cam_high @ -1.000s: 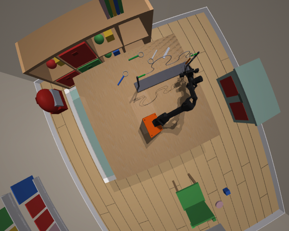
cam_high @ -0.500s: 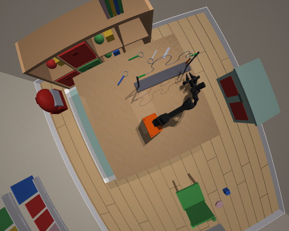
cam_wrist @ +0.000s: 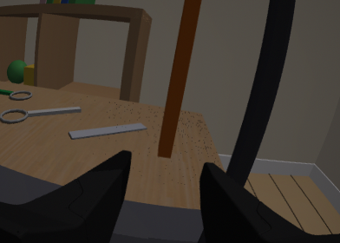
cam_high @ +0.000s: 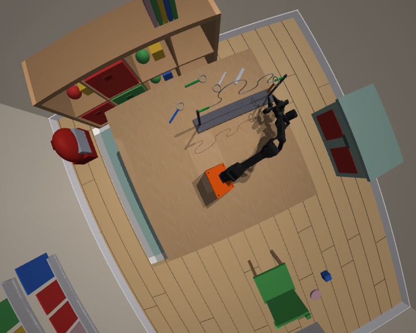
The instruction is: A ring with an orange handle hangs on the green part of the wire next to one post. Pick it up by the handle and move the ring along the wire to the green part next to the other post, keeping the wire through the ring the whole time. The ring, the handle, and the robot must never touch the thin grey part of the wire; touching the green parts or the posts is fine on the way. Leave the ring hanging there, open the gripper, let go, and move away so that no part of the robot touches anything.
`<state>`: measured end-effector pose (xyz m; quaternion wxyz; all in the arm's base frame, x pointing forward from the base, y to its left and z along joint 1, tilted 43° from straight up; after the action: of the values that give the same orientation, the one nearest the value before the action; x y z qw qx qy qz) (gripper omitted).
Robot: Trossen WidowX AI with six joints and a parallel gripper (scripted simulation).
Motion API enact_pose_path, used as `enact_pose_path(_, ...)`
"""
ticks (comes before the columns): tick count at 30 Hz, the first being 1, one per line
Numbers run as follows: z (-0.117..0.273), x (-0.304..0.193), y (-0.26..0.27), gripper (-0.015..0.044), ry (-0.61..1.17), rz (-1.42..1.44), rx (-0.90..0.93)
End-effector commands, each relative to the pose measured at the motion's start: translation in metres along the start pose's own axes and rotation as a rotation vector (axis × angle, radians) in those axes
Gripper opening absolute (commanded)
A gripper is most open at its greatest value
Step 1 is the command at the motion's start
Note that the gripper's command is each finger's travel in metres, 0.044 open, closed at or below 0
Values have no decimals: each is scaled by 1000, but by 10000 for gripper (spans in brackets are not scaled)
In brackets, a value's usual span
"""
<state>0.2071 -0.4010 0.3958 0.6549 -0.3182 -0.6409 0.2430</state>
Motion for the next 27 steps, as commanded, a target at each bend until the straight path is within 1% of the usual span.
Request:
enact_pose_path(1, -3, 2, -1, 160, 5, -3, -4)
enact_pose_path(27, -44, 1, -3, 160, 2, -4, -7)
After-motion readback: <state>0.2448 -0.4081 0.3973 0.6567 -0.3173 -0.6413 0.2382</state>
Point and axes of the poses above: the point midway between the two fingers, 35 mm back from their tips, its own z axis back along the fingers, its own y axis across the jaws, x = y × z, the point moved 9 cm from there along z, back along the fingers, and after that the axes turned 2 degrees about z, right-handed, at the moved point
